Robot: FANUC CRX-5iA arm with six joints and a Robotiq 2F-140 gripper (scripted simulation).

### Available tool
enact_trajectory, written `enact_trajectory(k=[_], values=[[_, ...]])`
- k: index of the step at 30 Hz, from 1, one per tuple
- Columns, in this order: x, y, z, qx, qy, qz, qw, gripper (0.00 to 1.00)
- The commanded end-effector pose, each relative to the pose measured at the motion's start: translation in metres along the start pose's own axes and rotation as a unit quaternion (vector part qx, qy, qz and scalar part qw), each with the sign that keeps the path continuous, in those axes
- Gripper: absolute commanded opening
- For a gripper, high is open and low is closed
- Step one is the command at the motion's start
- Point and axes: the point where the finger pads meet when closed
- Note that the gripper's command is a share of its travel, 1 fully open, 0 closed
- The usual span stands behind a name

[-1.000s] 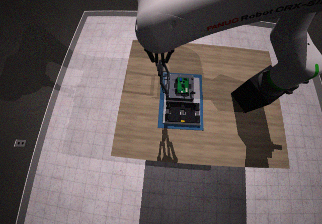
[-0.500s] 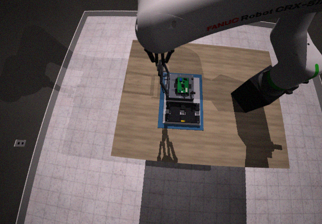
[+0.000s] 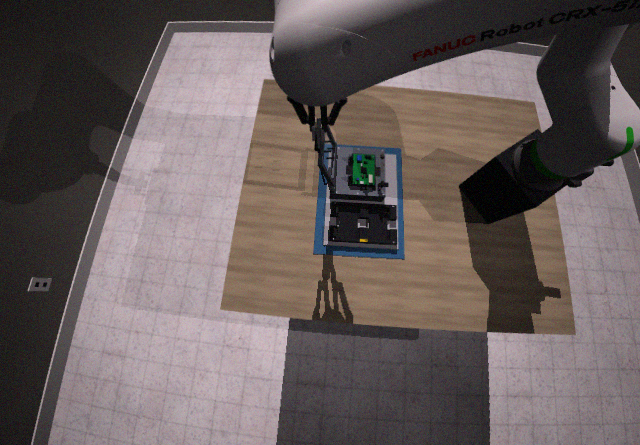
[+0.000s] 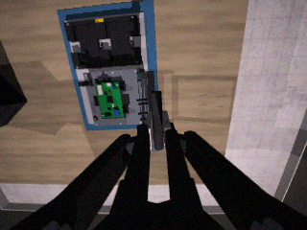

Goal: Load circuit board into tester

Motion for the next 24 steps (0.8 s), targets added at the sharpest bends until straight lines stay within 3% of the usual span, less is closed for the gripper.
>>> enact_trajectory(k=[1,24], values=[[-0.0004,-0.0002,0.0000,0.000,0.000,0.000,1.000,0.00],[-0.0064,-0.0016,0.0005,0.000,0.000,0.000,1.000,0.00]])
Point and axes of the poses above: the point where the finger pads meet when closed, its own y axis out along the fingers, its own x axis across the jaws, z = x × y, and after that the axes turned 5 degrees about -y, right-handed
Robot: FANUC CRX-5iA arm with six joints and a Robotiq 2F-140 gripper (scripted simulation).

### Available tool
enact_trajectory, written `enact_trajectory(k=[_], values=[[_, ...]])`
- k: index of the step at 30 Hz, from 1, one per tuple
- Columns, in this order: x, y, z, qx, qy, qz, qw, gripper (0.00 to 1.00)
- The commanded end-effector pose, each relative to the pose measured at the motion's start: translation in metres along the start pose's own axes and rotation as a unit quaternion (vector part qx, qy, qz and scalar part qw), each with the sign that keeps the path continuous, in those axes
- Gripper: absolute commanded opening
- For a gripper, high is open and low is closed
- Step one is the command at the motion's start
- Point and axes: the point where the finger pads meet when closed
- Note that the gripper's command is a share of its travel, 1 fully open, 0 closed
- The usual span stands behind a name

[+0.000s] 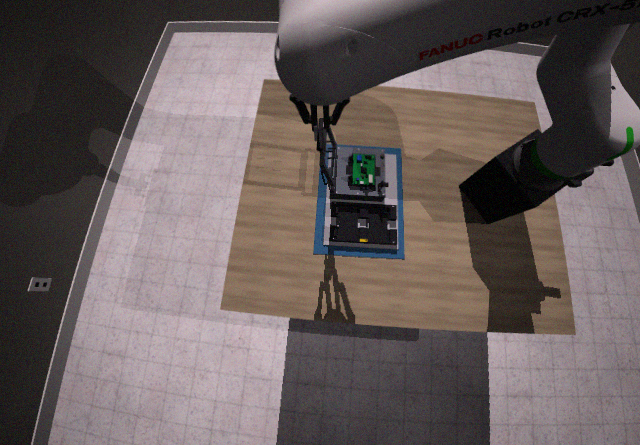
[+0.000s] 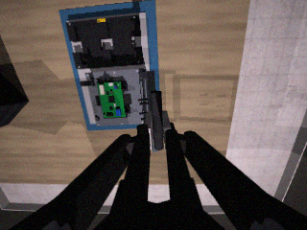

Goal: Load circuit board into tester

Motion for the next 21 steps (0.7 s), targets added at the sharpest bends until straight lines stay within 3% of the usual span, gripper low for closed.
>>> enact_trajectory(k=[1,21], values=[[-0.001,0.000,0.000,0.000,0.000,0.000,1.000,0.00],[-0.013,-0.003,0.001,0.000,0.000,0.000,1.000,0.00]])
Point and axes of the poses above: the point where the finger pads meet when closed, its own y axis out along the fingers, its own x axis across the jaws, z = x × y, and after that the axes turned 5 degrees about -y, right-handed
